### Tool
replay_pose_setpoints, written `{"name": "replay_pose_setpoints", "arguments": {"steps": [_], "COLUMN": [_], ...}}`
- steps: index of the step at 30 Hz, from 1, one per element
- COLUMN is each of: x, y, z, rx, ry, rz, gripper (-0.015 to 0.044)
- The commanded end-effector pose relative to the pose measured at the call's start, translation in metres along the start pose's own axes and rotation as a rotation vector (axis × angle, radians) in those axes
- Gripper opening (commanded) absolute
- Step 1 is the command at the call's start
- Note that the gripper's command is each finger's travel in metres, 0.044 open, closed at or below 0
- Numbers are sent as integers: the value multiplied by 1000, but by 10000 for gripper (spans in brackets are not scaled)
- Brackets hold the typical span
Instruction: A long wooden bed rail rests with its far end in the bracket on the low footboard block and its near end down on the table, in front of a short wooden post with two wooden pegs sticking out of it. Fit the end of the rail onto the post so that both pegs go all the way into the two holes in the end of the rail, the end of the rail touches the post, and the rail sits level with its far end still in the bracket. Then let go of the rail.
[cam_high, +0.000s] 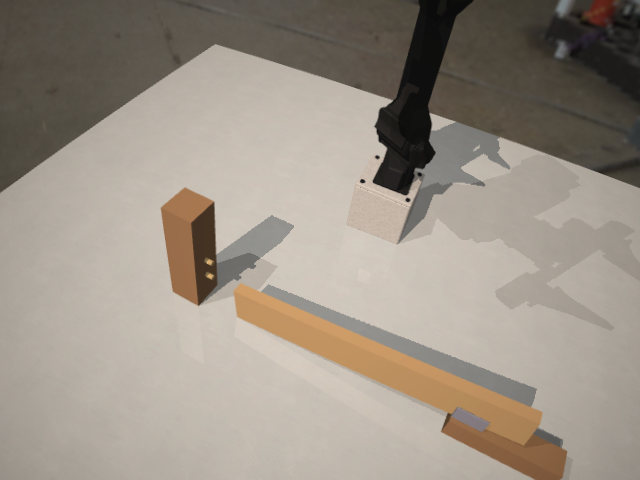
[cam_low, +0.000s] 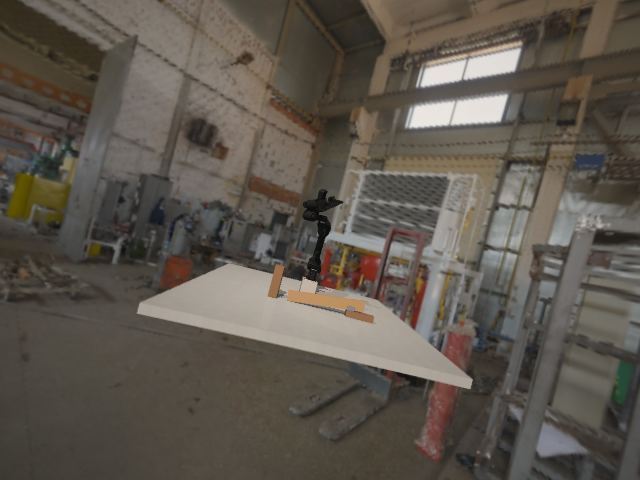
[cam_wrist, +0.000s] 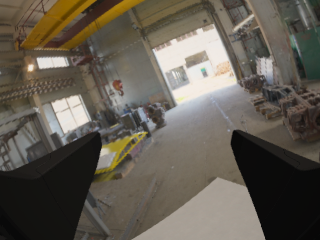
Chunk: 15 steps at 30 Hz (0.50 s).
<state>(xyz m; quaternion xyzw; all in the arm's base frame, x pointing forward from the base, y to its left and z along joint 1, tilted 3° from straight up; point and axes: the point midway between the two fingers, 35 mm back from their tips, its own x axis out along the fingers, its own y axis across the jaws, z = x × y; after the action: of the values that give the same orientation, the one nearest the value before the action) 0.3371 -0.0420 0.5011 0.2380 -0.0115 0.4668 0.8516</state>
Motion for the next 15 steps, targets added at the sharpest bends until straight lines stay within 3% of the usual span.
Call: {"name": "replay_pose_setpoints", "arguments": {"steps": [1,7,15], "x": [0,9,16], "y": [-1,-52,-145], "z": [0,5,-28], "rx": [-2,-64,-175], "ry": [-5,-139,-173], "rz": [0,-77,-364], "gripper": [426,440,440]}}
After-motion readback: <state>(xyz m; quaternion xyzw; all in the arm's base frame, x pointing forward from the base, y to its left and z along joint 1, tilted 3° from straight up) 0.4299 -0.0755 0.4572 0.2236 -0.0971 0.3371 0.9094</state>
